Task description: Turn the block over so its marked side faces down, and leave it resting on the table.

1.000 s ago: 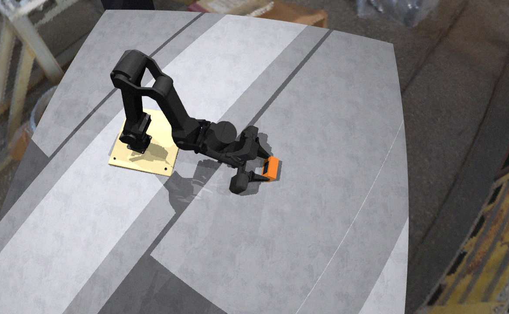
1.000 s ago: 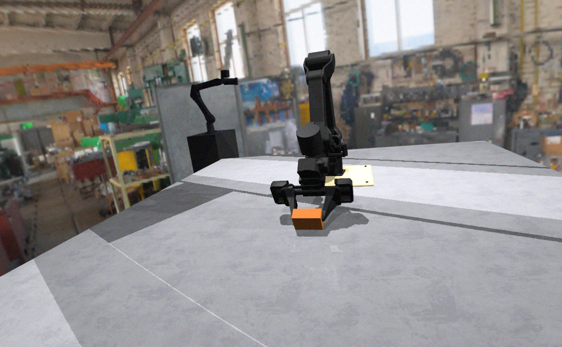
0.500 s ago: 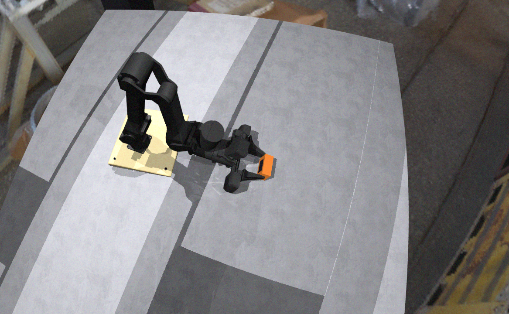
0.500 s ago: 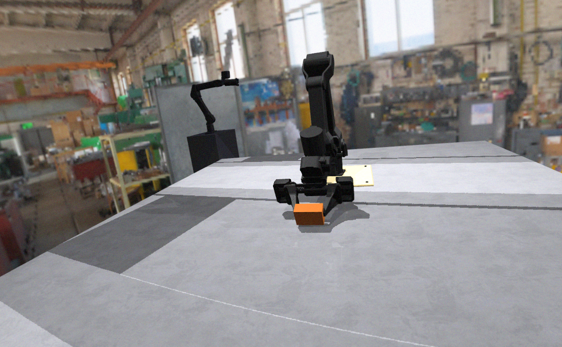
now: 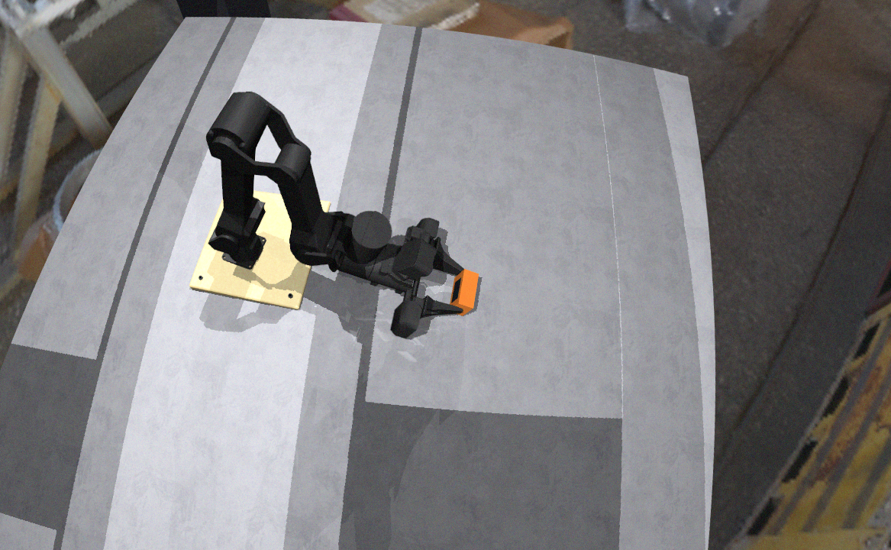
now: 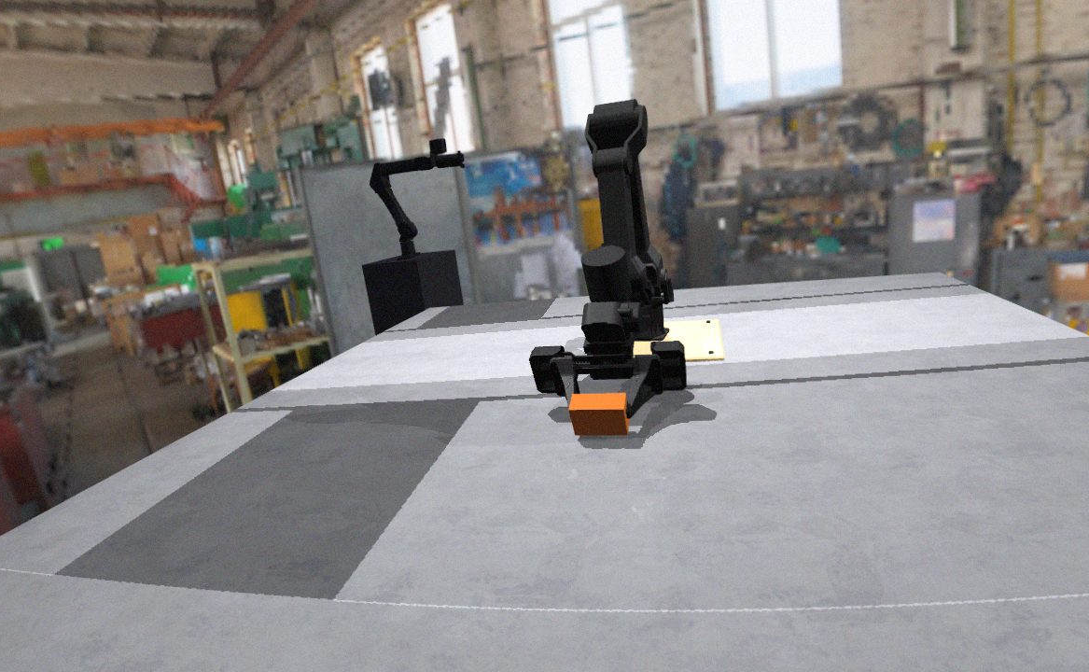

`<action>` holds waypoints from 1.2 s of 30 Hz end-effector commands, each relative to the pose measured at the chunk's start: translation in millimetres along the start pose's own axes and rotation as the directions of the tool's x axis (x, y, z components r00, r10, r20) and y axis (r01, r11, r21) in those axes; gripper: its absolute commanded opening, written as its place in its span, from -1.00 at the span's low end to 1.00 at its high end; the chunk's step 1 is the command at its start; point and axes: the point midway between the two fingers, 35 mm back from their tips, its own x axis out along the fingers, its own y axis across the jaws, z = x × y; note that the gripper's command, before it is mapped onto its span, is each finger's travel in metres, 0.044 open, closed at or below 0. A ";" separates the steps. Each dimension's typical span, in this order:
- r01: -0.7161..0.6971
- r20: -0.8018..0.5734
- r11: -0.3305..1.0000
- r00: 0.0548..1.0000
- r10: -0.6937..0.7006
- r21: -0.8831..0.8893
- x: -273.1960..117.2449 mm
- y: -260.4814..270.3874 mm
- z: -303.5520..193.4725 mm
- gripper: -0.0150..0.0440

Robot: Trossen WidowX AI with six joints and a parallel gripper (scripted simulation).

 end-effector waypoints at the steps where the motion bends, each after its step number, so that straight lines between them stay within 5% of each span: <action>1: -0.006 0.004 1.000 1.000 0.006 0.004 -0.1 0.8 0.8 0.13; 11: -0.006 0.004 1.000 1.000 0.006 0.004 -0.1 0.8 0.8 1.00; 36: -0.006 0.004 1.000 1.000 0.006 0.004 -0.1 0.8 0.8 1.00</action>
